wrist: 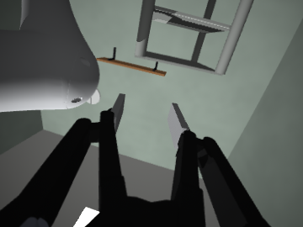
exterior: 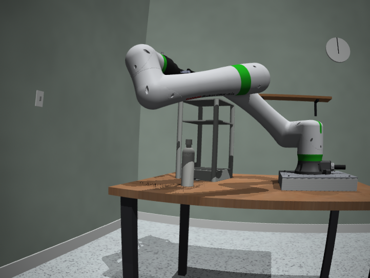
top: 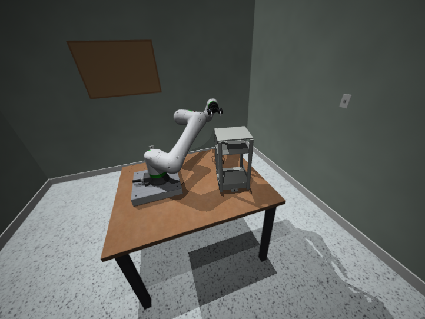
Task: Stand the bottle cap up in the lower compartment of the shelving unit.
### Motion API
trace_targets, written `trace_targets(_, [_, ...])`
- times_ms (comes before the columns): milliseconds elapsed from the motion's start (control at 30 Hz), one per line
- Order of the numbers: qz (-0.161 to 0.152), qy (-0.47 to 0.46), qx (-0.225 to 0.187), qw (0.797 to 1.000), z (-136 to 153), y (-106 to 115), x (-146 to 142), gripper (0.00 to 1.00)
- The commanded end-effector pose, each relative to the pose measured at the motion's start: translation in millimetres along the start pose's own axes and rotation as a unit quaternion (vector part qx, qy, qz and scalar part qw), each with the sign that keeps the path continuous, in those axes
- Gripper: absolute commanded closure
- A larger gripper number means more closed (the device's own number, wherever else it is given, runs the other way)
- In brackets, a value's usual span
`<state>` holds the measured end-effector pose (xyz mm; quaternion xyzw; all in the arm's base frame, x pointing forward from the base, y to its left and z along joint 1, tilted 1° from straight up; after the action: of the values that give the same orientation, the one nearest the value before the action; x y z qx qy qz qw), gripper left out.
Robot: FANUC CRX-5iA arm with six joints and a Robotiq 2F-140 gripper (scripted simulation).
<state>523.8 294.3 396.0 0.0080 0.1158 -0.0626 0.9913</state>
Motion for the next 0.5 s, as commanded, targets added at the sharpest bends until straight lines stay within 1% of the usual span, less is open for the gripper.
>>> trace_targets(0, [0.000,0.000,0.000,1.000,-1.7,0.0,0.4,0.57])
trace_targets(467, [0.000,0.000,0.000,1.000,-14.0,0.0,3.5,0.57])
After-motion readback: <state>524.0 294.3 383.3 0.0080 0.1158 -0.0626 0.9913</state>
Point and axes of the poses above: the point where the finger pads meet when closed, its own y axis back along the fingers, its own x axis across the jaws, z = x × y, the point moved 6 cm from there along y, back along the fingers, and after that the axes turned 14 degrees about y, right-handed, at the moved point
